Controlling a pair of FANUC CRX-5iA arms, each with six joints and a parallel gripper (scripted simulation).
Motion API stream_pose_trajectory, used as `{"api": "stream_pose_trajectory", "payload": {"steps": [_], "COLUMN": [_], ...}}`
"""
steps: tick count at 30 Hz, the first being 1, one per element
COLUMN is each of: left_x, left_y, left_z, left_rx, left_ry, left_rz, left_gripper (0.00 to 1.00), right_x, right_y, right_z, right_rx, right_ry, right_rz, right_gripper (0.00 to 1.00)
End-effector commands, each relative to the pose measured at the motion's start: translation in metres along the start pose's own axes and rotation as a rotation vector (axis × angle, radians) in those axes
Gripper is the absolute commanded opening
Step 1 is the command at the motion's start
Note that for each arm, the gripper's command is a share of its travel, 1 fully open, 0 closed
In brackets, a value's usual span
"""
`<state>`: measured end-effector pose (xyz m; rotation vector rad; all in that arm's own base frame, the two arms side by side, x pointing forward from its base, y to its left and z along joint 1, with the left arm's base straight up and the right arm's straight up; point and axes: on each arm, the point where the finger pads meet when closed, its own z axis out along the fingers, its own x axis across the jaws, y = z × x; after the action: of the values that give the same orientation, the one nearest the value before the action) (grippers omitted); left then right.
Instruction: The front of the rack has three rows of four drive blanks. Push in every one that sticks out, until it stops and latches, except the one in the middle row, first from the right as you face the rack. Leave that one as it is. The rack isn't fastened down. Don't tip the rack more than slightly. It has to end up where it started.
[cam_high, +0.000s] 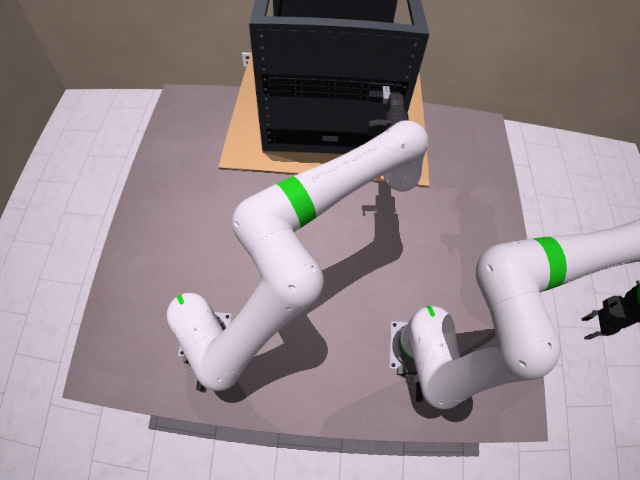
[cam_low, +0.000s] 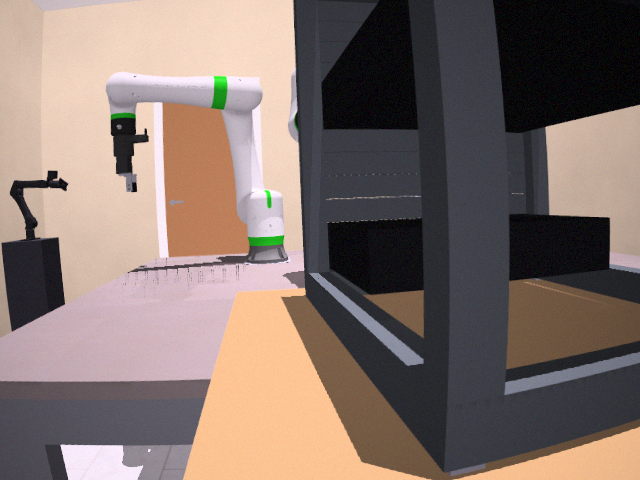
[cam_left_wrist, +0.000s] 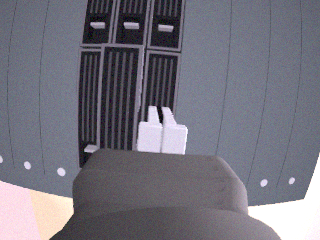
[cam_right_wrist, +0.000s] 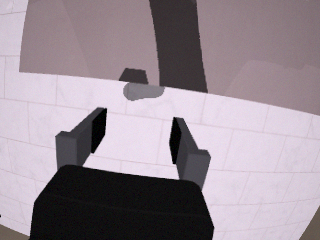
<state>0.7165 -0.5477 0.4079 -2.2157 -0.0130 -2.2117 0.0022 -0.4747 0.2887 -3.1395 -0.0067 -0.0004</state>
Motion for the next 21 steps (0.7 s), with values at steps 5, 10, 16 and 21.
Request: {"api": "stream_pose_trajectory", "payload": {"steps": [5,10,16,21], "left_x": [0.0020,0.0020,0.0020,0.0020], "left_y": [-0.0003,-0.0003,-0.0003,-0.0003], "left_z": [0.0006,0.0023,0.0030,0.0030], "left_rx": [0.000,0.000,0.000,0.000], "left_ry": [0.002,0.002,0.002,0.002], "left_rz": [-0.002,-0.002,-0.002,-0.002], "left_gripper": [0.00,0.00,0.00,0.00], "right_x": [-0.0002,-0.0002,-0.0002,-0.0002], "right_y": [0.0003,0.0003,0.0003,0.0003], "right_z": [-0.0009,-0.0009,-0.0009,-0.0009], "right_rx": [-0.002,-0.002,-0.002,-0.002], "right_ry": [0.000,0.000,0.000,0.000], "right_rz": [0.000,0.000,0.000,0.000], "right_gripper": [1.00,1.00,1.00,1.00]}}
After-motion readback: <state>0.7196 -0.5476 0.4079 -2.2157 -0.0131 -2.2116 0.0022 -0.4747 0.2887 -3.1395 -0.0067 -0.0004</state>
